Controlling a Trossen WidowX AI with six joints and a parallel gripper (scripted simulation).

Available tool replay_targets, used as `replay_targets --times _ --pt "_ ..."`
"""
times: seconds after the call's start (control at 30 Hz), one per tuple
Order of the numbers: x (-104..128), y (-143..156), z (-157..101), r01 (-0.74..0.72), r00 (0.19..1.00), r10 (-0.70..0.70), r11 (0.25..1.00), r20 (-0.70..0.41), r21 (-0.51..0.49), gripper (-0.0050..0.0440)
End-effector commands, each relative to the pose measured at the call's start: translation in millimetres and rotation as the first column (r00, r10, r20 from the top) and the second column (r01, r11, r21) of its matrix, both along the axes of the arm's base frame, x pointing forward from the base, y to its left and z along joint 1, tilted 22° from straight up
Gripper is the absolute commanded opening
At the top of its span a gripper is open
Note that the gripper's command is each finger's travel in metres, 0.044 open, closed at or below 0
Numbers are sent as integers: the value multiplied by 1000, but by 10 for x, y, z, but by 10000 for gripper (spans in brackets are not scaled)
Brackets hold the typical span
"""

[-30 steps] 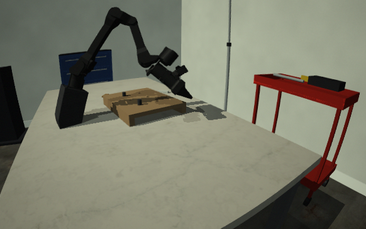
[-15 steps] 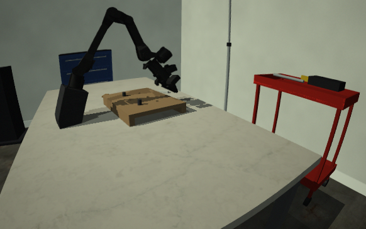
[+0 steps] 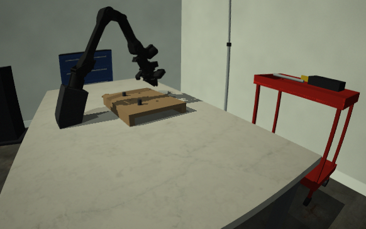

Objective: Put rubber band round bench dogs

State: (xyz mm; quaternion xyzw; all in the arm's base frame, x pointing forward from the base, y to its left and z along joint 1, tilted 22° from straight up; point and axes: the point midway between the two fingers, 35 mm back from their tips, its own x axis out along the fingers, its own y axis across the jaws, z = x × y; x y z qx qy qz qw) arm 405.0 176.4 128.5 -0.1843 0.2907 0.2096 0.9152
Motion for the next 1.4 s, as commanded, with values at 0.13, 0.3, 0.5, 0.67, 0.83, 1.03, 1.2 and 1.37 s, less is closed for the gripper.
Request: replay_targets --times 0.13,0.3,0.5,0.67,0.83,1.03,1.2,1.37 --pt "-549 722 32 -228 973 225 965 -44 -126 80" --pt "-997 1005 -229 -333 939 307 922 -155 -197 80" --pt "-1414 1154 -418 -415 902 355 872 -247 -260 80" --pt "-1922 1221 -625 -501 852 385 794 -354 -343 80" --pt "-2285 1207 -745 -560 816 396 721 -420 -409 80" --pt "-2318 1203 -755 -565 813 397 713 -426 -415 80" --pt "-2258 1181 -964 -570 809 393 706 -438 -420 80" --pt "-2150 1216 -1272 -573 807 394 706 -440 -418 80"
